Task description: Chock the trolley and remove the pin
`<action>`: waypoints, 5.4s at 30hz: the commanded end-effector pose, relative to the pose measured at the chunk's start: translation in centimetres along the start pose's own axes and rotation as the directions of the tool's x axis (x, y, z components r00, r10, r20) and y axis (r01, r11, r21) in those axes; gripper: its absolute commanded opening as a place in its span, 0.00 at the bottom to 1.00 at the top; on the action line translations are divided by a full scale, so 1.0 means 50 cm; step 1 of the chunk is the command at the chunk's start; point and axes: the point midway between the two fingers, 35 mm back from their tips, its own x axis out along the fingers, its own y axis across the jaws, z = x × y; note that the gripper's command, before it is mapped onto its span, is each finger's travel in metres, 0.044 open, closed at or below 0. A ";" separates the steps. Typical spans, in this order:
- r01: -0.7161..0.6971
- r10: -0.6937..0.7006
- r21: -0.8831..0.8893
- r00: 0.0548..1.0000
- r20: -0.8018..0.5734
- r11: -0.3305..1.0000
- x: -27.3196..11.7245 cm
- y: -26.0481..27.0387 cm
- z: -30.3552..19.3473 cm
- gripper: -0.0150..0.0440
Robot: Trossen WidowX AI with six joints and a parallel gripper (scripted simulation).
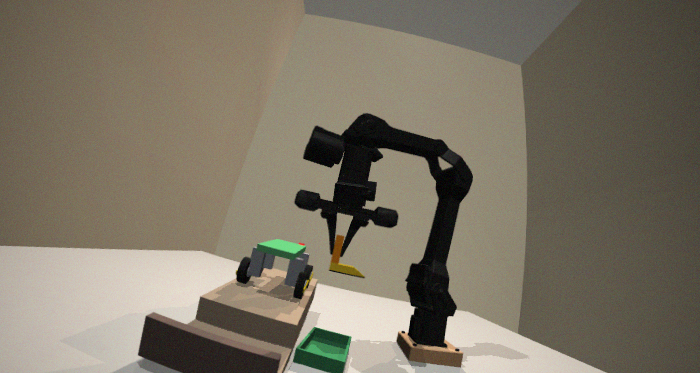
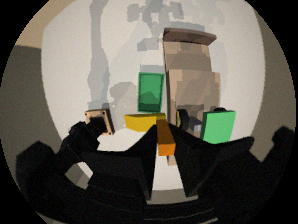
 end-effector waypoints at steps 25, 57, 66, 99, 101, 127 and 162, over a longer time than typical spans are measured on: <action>0.001 -0.002 -0.179 1.000 -0.006 0.984 0.011 -0.043 0.165 0.25; -0.086 0.003 -0.967 0.996 -0.088 0.239 0.012 -0.044 0.172 0.25; -0.105 0.000 -0.994 0.994 -0.105 0.004 0.012 -0.044 0.173 0.25; -0.105 -0.003 -0.994 0.994 -0.105 0.005 0.092 -0.103 0.172 0.25; -0.105 -0.003 -0.994 0.994 -0.105 0.005 0.100 -0.103 0.171 0.25; -0.106 -0.003 -0.994 0.994 -0.106 0.005 0.141 -0.105 0.146 0.25; -0.100 -0.008 -0.995 0.995 -0.100 0.008 0.125 -0.113 0.114 0.25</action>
